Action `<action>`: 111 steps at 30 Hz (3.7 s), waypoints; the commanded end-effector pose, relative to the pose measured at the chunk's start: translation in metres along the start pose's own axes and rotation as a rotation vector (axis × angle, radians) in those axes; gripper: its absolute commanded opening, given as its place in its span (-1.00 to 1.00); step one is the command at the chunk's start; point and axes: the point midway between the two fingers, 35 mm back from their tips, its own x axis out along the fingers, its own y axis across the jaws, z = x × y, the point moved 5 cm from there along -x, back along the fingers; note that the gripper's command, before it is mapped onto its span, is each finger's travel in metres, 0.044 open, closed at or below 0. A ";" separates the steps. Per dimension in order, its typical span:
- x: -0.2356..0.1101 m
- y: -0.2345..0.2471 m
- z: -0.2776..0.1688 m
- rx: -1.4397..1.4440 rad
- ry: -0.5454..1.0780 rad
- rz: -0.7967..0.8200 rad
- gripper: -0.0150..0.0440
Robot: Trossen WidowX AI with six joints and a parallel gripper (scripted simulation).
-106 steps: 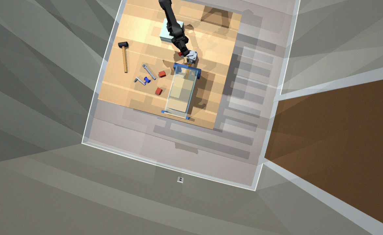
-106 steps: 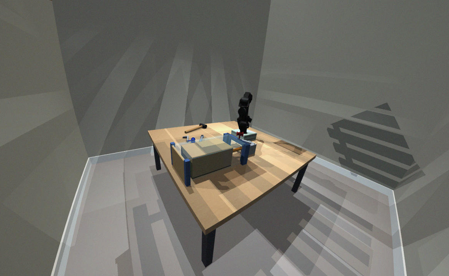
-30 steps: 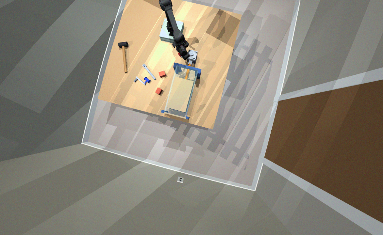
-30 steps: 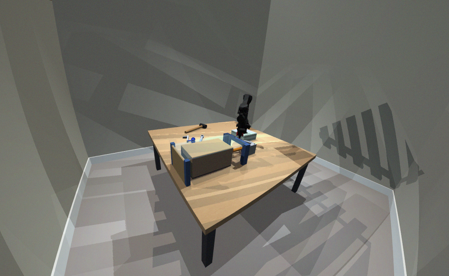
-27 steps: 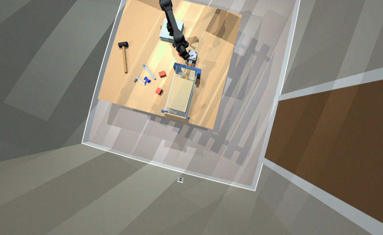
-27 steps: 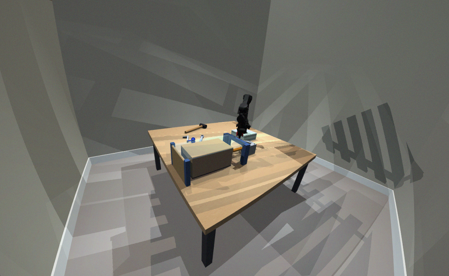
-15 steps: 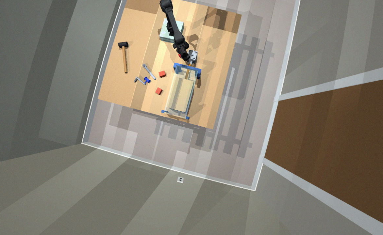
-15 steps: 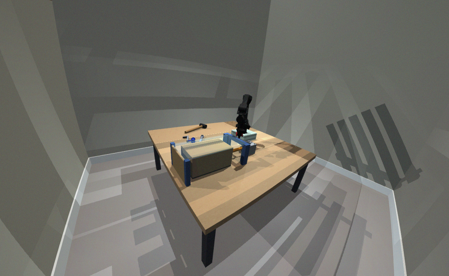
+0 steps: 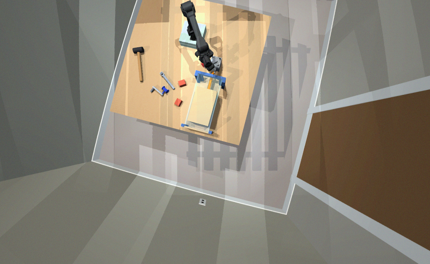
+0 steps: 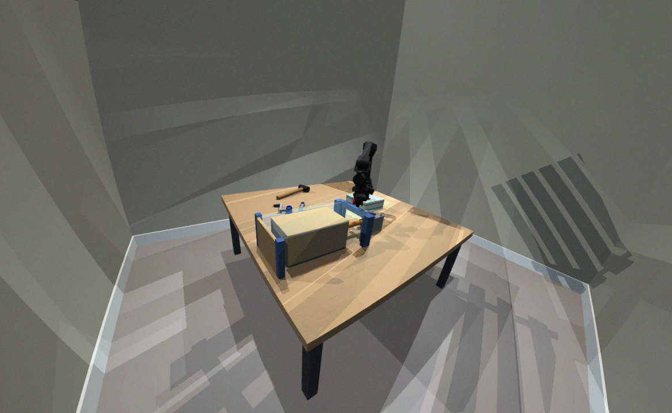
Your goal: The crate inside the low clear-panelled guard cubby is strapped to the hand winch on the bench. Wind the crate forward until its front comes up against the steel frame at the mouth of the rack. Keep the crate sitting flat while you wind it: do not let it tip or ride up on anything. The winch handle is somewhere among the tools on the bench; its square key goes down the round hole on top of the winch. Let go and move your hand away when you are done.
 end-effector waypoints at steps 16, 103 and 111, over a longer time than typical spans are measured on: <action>0.002 -0.032 0.000 -0.001 0.000 -0.004 -0.49; 0.000 -0.115 0.092 -0.001 -0.008 -0.010 -0.49; 0.000 -0.115 0.105 -0.001 -0.009 -0.010 -0.49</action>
